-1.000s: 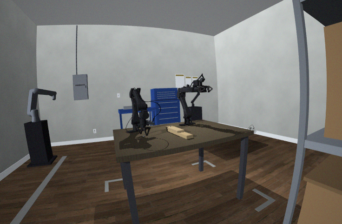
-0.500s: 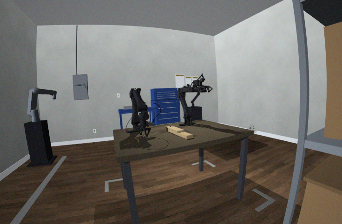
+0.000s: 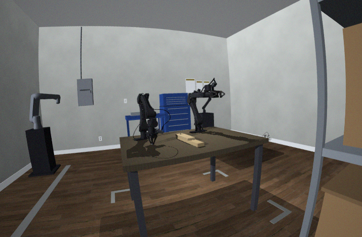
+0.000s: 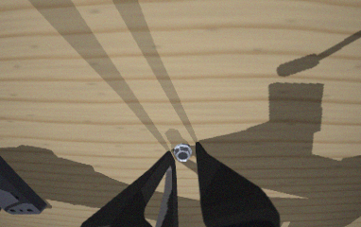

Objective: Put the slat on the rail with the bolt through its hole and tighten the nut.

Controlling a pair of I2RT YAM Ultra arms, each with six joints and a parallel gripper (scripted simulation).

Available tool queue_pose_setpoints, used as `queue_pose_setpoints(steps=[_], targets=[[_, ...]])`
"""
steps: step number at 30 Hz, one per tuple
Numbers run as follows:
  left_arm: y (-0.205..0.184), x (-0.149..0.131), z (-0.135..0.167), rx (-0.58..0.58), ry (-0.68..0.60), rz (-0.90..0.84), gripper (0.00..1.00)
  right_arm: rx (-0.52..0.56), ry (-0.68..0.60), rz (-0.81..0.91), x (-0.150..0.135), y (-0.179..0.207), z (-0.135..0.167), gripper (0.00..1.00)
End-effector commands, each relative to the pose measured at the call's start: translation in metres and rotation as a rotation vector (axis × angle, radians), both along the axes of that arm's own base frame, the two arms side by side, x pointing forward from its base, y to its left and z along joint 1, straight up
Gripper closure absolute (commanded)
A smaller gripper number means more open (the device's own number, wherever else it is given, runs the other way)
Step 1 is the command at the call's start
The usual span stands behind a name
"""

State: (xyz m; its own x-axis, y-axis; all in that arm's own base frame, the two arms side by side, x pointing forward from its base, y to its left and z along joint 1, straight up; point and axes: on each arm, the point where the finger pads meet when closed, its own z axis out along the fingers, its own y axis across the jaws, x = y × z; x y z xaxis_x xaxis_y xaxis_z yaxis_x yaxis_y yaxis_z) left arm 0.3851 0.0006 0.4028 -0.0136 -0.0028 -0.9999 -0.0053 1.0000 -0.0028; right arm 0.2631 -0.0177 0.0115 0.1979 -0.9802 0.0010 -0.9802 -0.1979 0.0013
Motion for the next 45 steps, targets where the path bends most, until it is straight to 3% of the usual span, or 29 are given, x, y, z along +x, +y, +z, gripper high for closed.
queue_pose_setpoints(steps=[1, 13, 45], targets=[[0.0, -0.005, 0.009, 0.003, -0.026, -0.005, 0.0, 0.0, -0.009, 0.0, 0.002, 0.0, 0.003, 0.74], [0.0, -0.005, 0.009, 0.003, -0.026, -0.005, 0.0, 0.0, -0.009, 0.0, 0.002, 0.0, 0.003, 0.88], [0.0, -0.005, 0.009, 0.003, -0.026, -0.005, 0.0, 0.0, -0.011, 0.0, 0.003, 0.0, 0.013, 0.88]])
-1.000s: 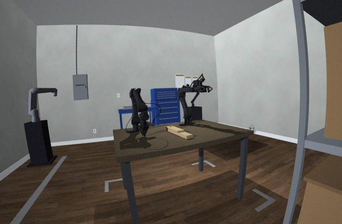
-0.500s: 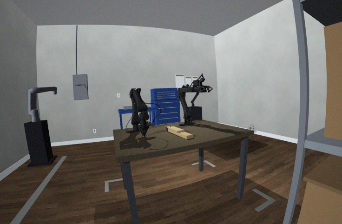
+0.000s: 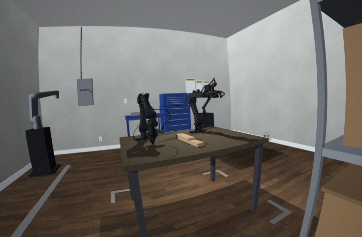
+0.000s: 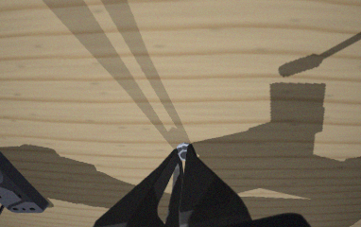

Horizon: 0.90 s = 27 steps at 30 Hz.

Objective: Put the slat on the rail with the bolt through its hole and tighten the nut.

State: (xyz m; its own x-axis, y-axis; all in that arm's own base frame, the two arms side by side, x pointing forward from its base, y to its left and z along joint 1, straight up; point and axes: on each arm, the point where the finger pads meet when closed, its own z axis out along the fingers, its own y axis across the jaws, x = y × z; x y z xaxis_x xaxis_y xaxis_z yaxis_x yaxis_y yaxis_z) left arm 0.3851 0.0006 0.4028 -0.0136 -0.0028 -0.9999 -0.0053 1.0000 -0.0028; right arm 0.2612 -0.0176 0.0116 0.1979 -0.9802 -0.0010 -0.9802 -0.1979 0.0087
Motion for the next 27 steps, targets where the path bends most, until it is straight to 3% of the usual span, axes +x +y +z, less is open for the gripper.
queue_pose_setpoints(steps=[1, 27], targets=[[0.0, -0.005, 0.009, 0.003, -0.026, -0.005, 0.0, -0.001, -0.018, -0.001, 0.005, 0.0, 0.014, 0.88], [0.0, -0.005, 0.009, 0.003, -0.026, -0.005, 0.0, 0.0, -0.019, -0.002, 0.006, -0.001, 0.046, 0.88]])
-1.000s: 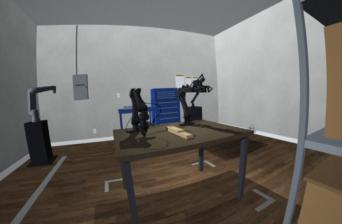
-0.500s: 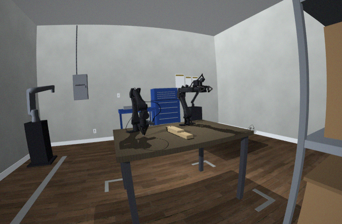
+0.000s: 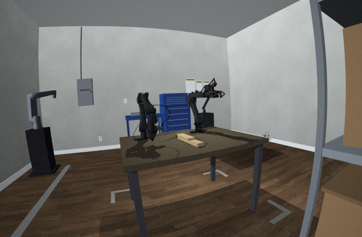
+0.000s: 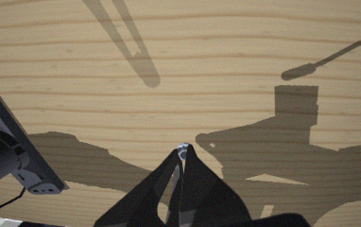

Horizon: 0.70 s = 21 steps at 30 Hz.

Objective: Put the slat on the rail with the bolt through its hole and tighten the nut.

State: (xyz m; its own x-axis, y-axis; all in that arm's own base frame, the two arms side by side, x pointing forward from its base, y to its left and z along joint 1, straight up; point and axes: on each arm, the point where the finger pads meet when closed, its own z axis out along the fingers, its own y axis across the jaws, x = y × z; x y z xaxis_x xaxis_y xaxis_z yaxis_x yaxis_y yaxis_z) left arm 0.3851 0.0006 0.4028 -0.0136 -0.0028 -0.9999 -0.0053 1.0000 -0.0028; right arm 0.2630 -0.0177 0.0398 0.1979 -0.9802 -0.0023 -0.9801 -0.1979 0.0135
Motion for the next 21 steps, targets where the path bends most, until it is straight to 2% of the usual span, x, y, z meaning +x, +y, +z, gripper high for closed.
queue_pose_setpoints(steps=[1, 21], targets=[[0.0, -0.005, 0.009, 0.003, -0.026, -0.005, 0.0, -0.001, -0.024, -0.002, 0.004, -0.001, 0.019, 0.88], [0.0, -0.005, 0.009, 0.003, -0.026, -0.005, 0.0, 0.0, -0.024, -0.003, 0.002, -0.001, 0.041, 0.88]])
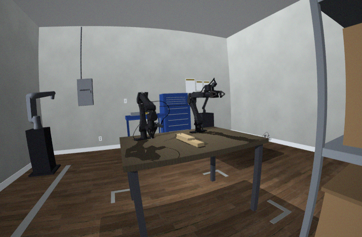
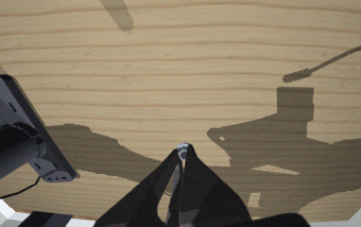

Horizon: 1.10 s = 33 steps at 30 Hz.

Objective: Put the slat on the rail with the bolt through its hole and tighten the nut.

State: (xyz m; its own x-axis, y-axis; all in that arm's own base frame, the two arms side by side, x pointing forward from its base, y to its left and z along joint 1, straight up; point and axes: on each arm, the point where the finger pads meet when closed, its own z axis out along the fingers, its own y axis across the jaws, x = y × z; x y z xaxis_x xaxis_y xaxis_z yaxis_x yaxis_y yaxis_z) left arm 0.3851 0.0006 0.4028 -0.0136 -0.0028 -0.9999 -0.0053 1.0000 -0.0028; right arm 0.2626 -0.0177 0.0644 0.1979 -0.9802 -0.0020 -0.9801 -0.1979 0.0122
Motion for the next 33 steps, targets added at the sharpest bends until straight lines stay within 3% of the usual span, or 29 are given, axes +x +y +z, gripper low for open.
queue_pose_setpoints(steps=[1, 27, 33], targets=[[0.0, -0.005, 0.009, 0.003, -0.026, -0.005, 0.0, 0.0, -0.023, -0.003, 0.002, -0.001, 0.016, 0.88], [0.0, -0.005, 0.009, 0.003, -0.026, -0.005, 0.0, 0.0, -0.022, -0.003, 0.002, -0.001, 0.018, 0.88], [0.0, -0.005, 0.009, 0.003, -0.026, -0.005, 0.0, 0.004, -0.02, 0.074, 0.009, 0.015, 0.022, 0.88]])
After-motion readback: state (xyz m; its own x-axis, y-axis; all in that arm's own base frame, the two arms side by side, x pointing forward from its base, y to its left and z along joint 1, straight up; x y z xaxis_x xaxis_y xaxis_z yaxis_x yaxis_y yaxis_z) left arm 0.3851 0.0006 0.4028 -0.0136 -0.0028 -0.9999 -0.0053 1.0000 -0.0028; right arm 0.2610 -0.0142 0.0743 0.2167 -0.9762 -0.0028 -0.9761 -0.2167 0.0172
